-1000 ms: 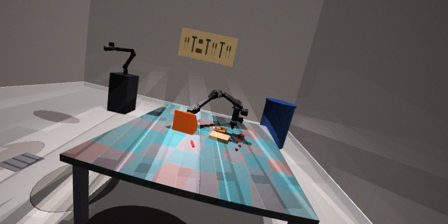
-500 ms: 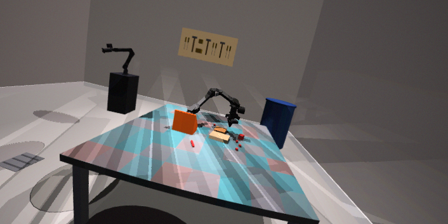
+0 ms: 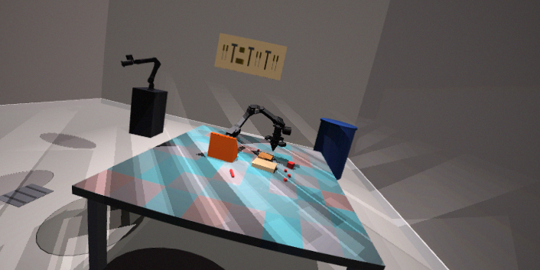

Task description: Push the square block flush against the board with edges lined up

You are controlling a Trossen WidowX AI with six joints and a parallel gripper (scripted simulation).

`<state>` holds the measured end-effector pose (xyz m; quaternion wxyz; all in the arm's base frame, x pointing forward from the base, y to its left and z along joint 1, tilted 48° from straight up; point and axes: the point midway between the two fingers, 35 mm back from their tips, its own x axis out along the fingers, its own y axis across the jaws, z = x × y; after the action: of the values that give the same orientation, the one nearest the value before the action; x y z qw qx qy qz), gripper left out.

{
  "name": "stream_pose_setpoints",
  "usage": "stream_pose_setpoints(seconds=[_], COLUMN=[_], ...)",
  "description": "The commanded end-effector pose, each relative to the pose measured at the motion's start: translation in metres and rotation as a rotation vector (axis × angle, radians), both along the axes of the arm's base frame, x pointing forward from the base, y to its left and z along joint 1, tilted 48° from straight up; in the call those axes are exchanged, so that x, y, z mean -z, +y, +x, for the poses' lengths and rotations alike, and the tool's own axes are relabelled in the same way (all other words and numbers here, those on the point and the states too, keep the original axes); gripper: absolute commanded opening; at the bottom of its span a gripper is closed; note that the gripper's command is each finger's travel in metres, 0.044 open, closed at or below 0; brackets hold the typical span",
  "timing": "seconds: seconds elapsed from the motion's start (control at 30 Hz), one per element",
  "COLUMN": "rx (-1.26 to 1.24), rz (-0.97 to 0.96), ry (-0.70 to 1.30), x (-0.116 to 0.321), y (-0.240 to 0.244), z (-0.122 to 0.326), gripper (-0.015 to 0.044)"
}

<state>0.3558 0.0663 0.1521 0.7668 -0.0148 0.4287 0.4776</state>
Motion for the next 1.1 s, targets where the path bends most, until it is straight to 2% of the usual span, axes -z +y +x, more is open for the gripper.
stream_pose_setpoints(seconds=[0.0, 0.37, 0.57, 0.73, 1.07], rx=[-0.091, -0.328, -0.332, -0.331, -0.331], rz=[-0.027, -0.085, -0.086, -0.083, -0.084], ry=[-0.100, -0.355, -0.359, -0.361, -0.360], x=[-0.006, -0.015, -0.013, 0.020, 0.025], y=[0.007, 0.023, 0.025, 0.063, 0.059], z=[-0.010, -0.032, -0.032, -0.024, -0.024], gripper=[0.0000, 0.0000, 0.0000, 0.0000, 0.0000])
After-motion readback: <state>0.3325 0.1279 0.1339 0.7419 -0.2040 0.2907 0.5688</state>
